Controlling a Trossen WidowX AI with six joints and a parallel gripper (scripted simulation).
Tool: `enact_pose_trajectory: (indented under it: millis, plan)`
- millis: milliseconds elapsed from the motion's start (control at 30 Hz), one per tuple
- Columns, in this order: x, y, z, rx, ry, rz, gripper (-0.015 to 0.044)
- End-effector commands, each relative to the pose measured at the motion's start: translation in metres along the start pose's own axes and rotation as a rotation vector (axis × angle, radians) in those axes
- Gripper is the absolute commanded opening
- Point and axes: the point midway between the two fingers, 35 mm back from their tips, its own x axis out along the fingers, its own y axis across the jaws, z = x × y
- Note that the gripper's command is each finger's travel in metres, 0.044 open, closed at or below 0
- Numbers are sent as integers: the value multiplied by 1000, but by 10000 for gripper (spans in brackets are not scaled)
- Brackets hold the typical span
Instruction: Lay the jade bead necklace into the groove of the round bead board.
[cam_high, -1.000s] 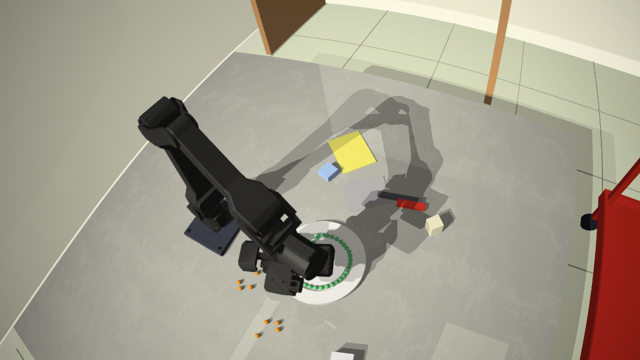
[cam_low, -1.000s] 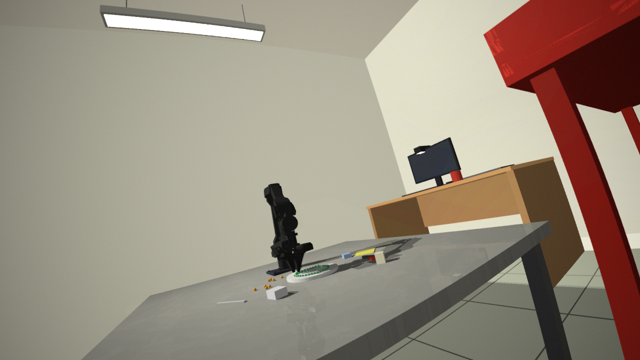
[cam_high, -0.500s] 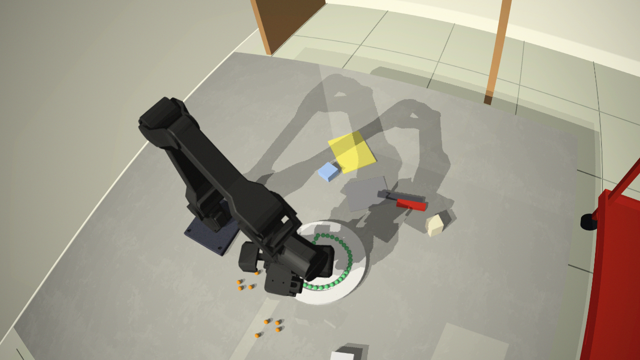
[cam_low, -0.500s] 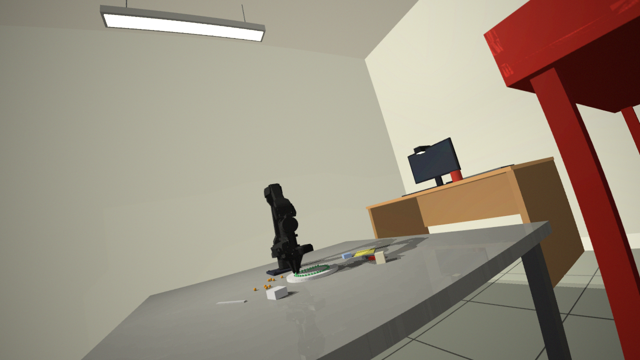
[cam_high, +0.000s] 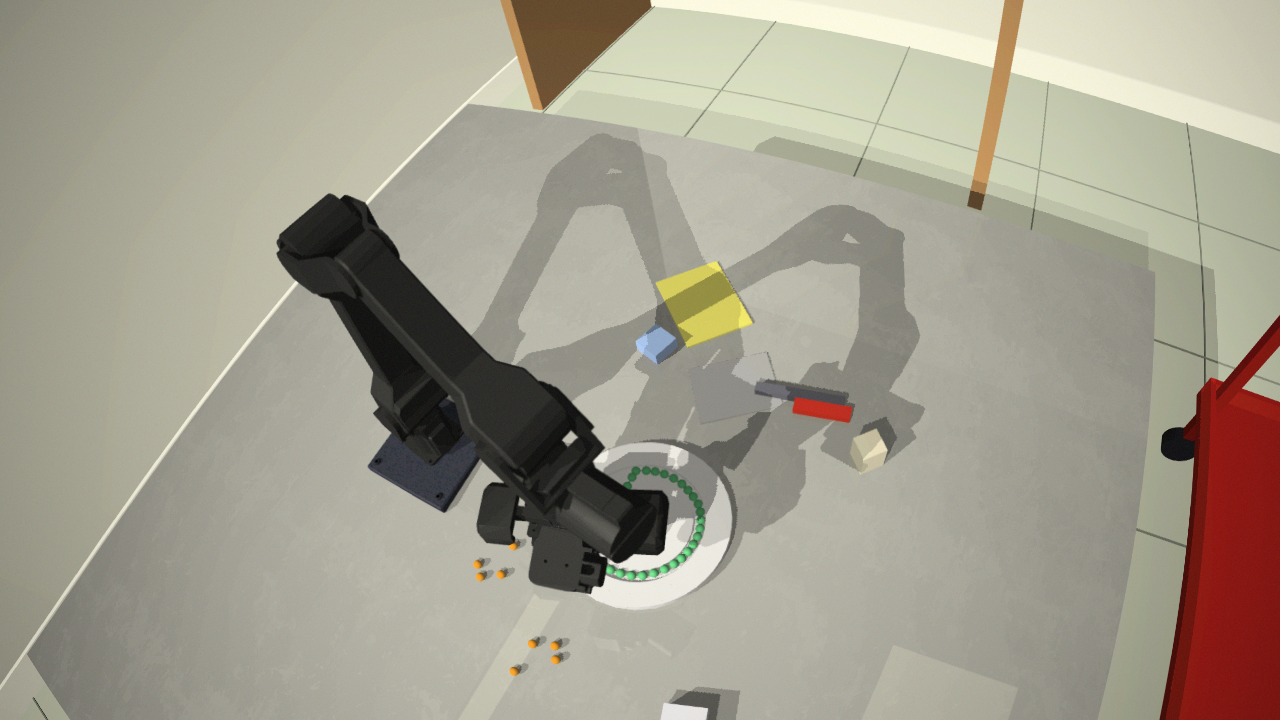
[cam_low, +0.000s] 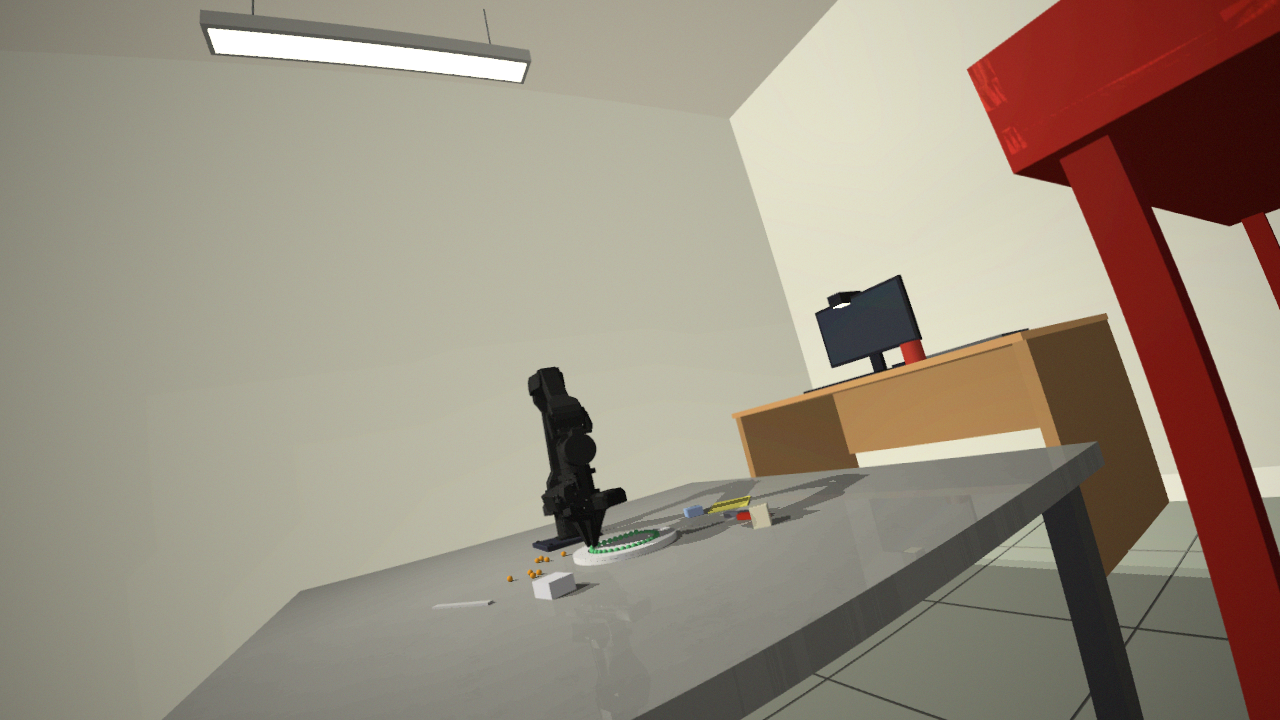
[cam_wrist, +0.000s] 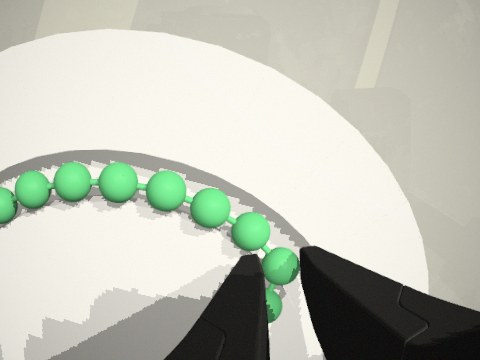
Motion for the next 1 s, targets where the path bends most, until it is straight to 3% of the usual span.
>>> enact_pose_trajectory:
  millis: [0, 967]
  plan:
    - [0, 1, 0, 0, 1, 5, 0]
    - [-7, -1, 0, -6, 3, 1, 0]
